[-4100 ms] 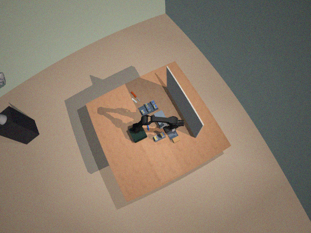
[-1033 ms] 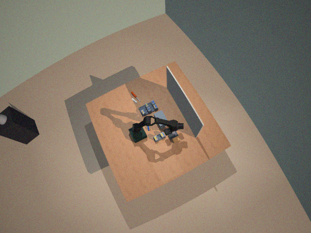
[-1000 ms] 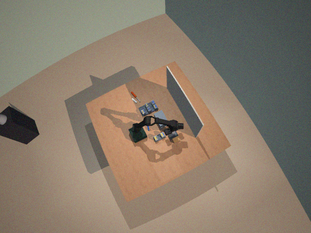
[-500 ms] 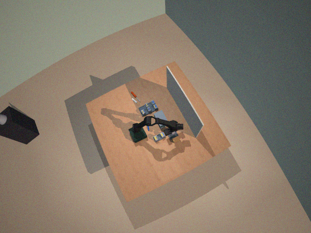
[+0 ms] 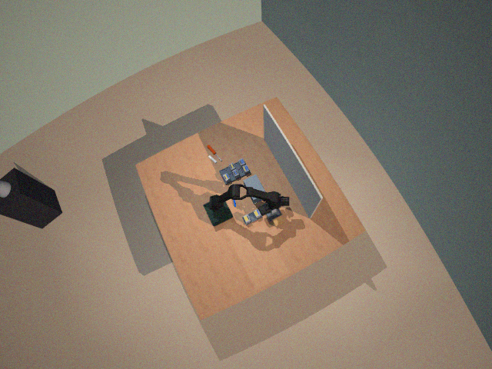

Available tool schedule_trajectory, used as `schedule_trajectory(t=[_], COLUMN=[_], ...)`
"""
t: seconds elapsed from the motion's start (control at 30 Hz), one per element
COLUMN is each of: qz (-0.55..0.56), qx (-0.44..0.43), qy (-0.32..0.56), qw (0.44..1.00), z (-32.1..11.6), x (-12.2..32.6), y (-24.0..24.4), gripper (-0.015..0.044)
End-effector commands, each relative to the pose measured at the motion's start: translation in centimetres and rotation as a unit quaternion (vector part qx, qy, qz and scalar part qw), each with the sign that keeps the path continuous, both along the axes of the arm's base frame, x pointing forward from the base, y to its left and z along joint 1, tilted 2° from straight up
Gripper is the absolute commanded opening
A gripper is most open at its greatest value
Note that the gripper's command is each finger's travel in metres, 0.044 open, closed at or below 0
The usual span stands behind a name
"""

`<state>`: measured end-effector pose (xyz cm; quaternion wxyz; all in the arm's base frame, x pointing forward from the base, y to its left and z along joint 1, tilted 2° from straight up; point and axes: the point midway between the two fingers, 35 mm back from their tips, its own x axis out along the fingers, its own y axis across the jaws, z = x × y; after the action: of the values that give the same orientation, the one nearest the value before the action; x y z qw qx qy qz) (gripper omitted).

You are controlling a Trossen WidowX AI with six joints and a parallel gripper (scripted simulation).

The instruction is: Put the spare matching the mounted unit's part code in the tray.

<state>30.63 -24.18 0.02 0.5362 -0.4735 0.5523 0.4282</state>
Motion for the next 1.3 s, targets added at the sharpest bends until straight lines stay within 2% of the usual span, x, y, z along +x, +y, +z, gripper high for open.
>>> schedule_trajectory(t=[0.0, 0.27, 0.83, 0.9, 1.1, 1.27], qz=[0.003, 0.003, 0.000, 0.000, 0.003, 0.003], qx=[0.001, 0.001, 0.000, 0.000, 0.001, 0.001], qy=[0.002, 0.002, 0.001, 0.001, 0.002, 0.002], qw=[1.000, 1.000, 1.000, 1.000, 1.000, 1.000], z=[-0.6, -1.1, -0.8, 0.3, 9.6, 9.9], x=[-0.2, -0.3, -0.2, 0.0, -0.4, -0.5], y=[0.1, 0.1, 0.1, 0.0, 0.7, 0.8], gripper=[0.0000, 0.0000, 0.0440, 0.0440, 0.0440, 0.0440])
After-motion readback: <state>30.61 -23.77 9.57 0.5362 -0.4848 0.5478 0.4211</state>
